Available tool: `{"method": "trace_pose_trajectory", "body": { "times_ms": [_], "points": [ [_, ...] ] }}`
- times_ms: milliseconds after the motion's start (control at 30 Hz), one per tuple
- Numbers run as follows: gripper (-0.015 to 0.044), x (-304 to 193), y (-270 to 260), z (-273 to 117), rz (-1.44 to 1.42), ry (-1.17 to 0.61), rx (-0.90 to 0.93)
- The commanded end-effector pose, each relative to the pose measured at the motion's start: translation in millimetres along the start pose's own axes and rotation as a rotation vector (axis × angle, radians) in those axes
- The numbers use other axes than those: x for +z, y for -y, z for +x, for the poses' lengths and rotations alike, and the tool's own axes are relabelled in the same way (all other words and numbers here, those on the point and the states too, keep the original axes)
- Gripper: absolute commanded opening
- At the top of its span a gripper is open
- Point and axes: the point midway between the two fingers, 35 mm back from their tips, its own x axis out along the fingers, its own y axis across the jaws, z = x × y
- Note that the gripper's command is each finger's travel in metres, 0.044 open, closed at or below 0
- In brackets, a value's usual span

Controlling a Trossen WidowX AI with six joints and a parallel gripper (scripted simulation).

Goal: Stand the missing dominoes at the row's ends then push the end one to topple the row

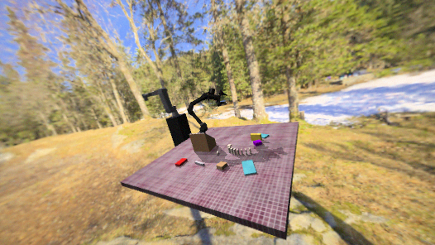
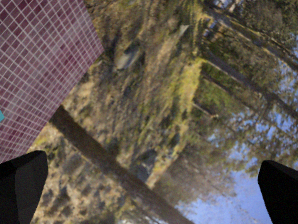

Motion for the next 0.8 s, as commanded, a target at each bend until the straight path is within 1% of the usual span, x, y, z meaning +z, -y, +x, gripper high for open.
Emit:
{"method": "trace_pose_trajectory", "body": {
  "times_ms": [0,200,367,567,767],
  "points": [
    [0.044,-22.8,-44.5,54.3,0.28,-0.087,0.175],
    [0.044,-65.1,-105.8,103.7,0.706,-0.266,0.354],
    [0.044,-97.8,-158.3,129.9,1.062,-0.437,0.462],
    [0.044,-137.1,-223.6,144.4,1.505,-0.696,0.54],
    [0.044,-173.2,-288.3,142.6,1.949,-1.013,0.55]
  ]
}}
